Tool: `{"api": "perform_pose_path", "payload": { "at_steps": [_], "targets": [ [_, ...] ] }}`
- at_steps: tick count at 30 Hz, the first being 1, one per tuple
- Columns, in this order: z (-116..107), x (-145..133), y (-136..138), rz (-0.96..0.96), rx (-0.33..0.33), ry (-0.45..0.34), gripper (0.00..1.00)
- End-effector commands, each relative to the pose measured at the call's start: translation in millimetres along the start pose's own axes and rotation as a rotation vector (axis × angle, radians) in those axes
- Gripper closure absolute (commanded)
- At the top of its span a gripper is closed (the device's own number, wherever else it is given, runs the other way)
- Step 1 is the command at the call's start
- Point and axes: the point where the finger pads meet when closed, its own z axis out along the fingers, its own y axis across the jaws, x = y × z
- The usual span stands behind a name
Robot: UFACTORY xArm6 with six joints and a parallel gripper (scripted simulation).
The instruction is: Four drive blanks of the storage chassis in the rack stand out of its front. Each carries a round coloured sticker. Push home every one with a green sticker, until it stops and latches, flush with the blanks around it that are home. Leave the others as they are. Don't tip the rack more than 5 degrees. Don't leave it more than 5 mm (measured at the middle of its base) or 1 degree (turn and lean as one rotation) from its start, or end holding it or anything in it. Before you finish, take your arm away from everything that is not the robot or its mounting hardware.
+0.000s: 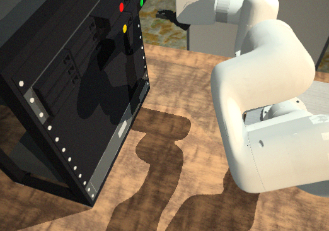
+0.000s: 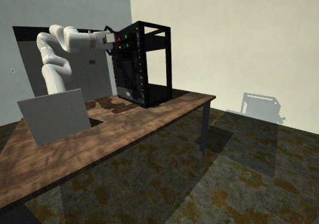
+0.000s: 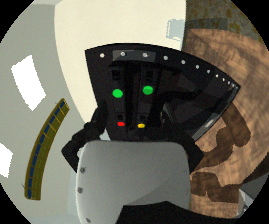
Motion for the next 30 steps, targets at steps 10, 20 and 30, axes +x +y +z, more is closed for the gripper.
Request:
{"api": "perform_pose_path", "payload": {
  "at_steps": [10, 20, 30],
  "targets": [
    [0.3, -0.1, -1.6, -0.003, 0.002, -0.001, 0.00],
    [0.3, -0.1, -1.6, -0.003, 0.002, -0.001, 1.00],
    [0.3, -0.1, -1.6, -0.003, 0.002, -0.001, 1.00]
  ]
}}
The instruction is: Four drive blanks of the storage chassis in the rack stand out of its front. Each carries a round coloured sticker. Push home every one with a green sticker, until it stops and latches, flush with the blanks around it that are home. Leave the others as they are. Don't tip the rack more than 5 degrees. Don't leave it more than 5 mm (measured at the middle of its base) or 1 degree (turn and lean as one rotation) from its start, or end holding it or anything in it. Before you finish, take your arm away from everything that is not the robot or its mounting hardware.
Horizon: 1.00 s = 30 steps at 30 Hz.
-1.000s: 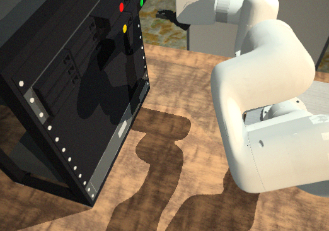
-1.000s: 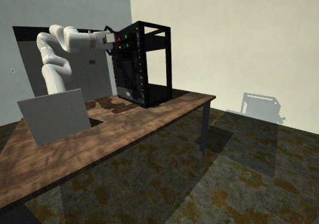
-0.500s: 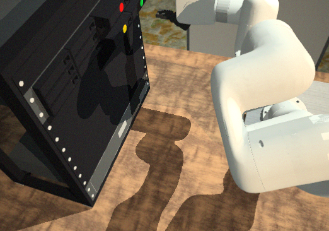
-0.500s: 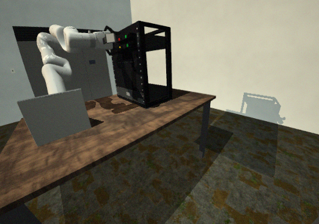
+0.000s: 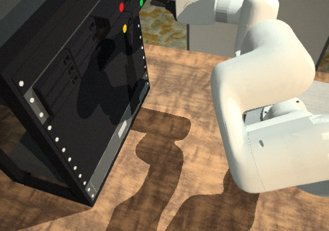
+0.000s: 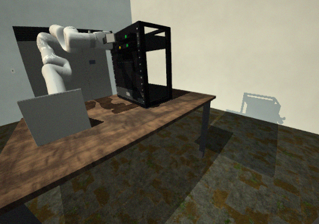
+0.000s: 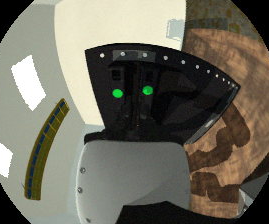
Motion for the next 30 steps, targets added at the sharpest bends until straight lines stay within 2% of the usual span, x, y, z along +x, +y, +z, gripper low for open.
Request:
{"api": "perform_pose_path", "payload": {
  "at_steps": [1, 24, 30],
  "targets": [
    [0, 0, -2, -0.003, 0.002, -0.001, 1.00],
    [0, 0, -1, -0.003, 0.002, -0.001, 1.00],
    [-19, -4, 16, -0.003, 0.002, -0.001, 1.00]
  ]
}}
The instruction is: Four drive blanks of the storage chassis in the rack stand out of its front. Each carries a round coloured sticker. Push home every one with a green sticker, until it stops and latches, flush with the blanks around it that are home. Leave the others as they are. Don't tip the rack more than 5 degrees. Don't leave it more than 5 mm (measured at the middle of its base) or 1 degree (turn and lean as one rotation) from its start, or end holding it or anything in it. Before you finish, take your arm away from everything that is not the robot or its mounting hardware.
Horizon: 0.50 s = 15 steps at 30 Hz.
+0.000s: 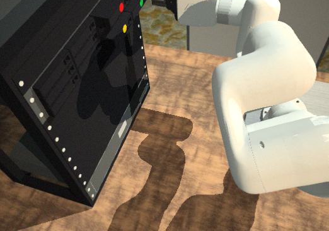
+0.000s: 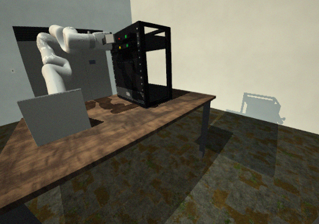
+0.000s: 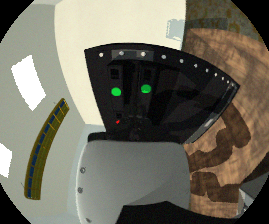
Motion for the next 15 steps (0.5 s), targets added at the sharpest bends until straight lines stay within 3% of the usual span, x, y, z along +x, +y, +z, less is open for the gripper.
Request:
{"api": "perform_pose_path", "payload": {
  "at_steps": [1, 9, 15],
  "targets": [
    [-16, -3, 13, -0.002, 0.001, 0.000, 1.00],
    [-21, -5, 19, -0.002, 0.001, 0.000, 1.00],
    [6, -5, 19, -0.002, 0.001, 0.000, 1.00]
  ]
}}
